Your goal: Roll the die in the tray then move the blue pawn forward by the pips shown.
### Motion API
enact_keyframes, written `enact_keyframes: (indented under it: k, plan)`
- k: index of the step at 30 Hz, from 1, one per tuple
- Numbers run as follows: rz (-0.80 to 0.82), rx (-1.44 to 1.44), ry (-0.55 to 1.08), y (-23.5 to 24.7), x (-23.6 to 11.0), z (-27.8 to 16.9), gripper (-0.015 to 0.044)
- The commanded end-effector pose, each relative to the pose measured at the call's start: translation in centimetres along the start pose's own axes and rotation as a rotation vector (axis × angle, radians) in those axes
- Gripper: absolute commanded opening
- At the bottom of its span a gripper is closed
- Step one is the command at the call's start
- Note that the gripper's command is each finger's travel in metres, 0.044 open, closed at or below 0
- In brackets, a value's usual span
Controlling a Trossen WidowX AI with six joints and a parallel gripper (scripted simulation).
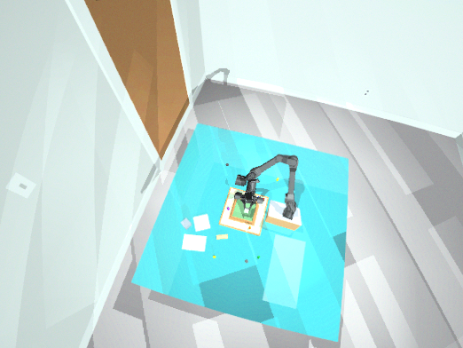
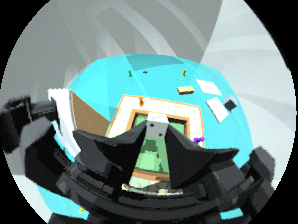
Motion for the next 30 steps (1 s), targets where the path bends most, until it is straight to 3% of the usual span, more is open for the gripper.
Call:
enact_keyframes:
  k: [1, 28, 30]
  plan:
    - [-0.045, -0.012, 0.0, -1.3, -3.9, 0.39, 0.0]
    - [-0.04, -0.007, 0.003, -1.0, -3.69, 0.35, 0.0]
    - [-0.04, -0.007, 0.003, -1.0, -3.69, 0.35, 0.0053]
Point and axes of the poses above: the point midway between the two fingers, 35 mm back from their tips, its own x axis out along the fingers, its own y axis across the jaws, z = x × y, the point moved 1 cm from there along -x, back along the fingers, and after that the axes turned 15 degrees about -x, right-handed, at the moved point
